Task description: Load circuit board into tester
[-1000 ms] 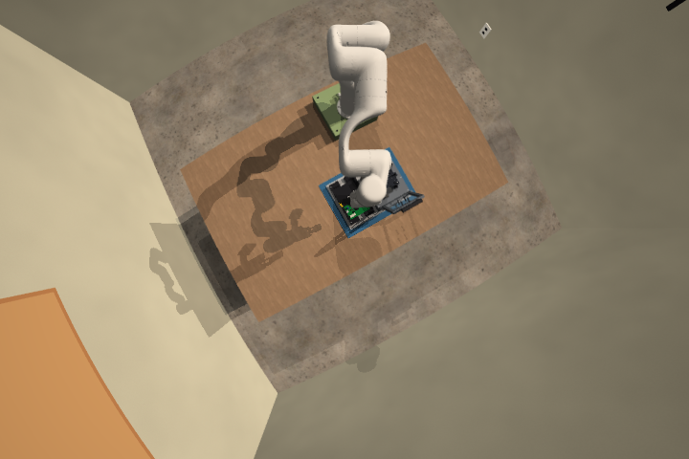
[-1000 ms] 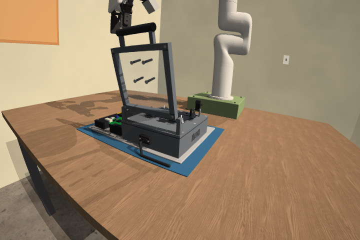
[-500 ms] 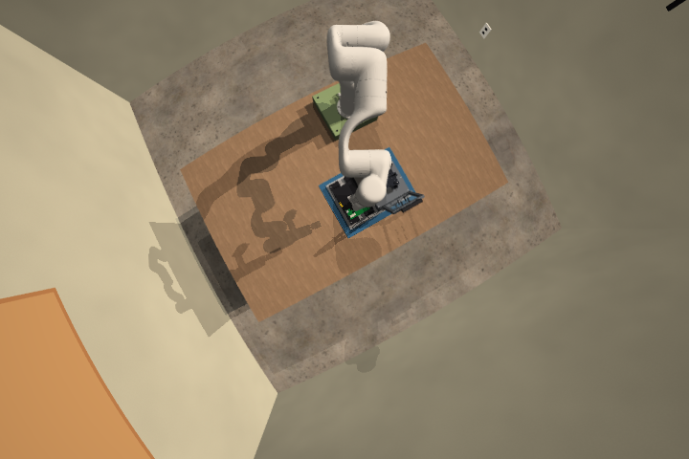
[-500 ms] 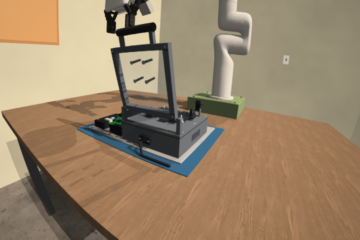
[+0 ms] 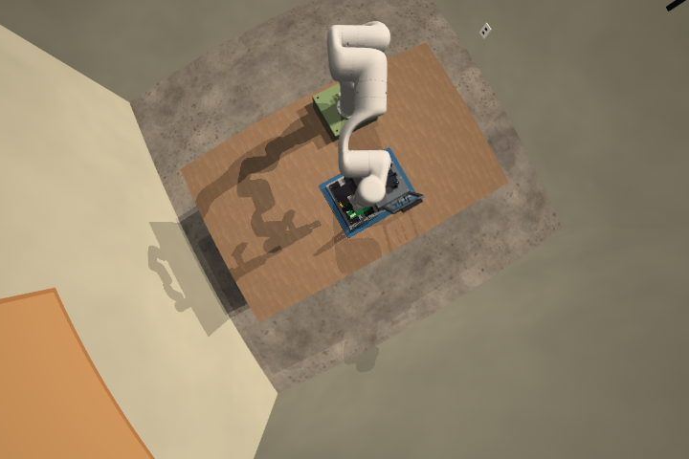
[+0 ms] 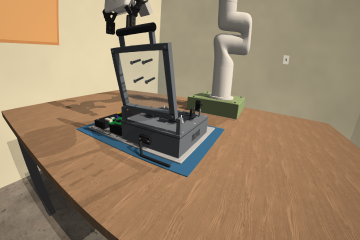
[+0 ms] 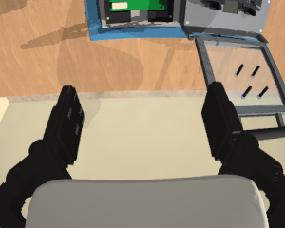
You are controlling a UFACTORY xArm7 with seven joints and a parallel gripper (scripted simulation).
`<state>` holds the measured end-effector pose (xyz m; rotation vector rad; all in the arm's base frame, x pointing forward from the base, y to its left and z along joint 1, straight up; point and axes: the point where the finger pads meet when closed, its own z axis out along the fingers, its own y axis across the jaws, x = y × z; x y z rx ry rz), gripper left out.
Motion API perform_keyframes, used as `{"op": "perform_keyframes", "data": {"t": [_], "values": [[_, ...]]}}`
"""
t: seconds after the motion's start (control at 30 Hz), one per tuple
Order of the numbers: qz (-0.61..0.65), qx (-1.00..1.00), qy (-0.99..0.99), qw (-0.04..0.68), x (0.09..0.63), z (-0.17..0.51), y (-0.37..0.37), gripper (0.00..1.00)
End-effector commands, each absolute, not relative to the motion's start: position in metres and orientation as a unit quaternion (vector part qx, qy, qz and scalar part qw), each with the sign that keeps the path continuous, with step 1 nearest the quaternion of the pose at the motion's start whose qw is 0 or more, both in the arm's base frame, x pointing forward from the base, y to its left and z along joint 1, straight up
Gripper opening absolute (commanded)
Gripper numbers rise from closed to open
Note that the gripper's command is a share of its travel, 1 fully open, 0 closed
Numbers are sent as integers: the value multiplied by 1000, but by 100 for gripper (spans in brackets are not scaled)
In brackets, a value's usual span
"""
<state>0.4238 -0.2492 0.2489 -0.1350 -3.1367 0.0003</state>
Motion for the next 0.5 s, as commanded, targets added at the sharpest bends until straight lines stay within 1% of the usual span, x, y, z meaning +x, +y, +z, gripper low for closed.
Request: {"op": "perform_keyframes", "data": {"t": [0.0,0.13,0.2,0.47], "values": [[1,-43,-999,-1,421,235,-249,100],[1,-43,-999,-1,415,210,-249,100],[1,-43,-999,-1,415,210,-249,100],[1,-43,-999,-1,402,153,-247,100]]}}
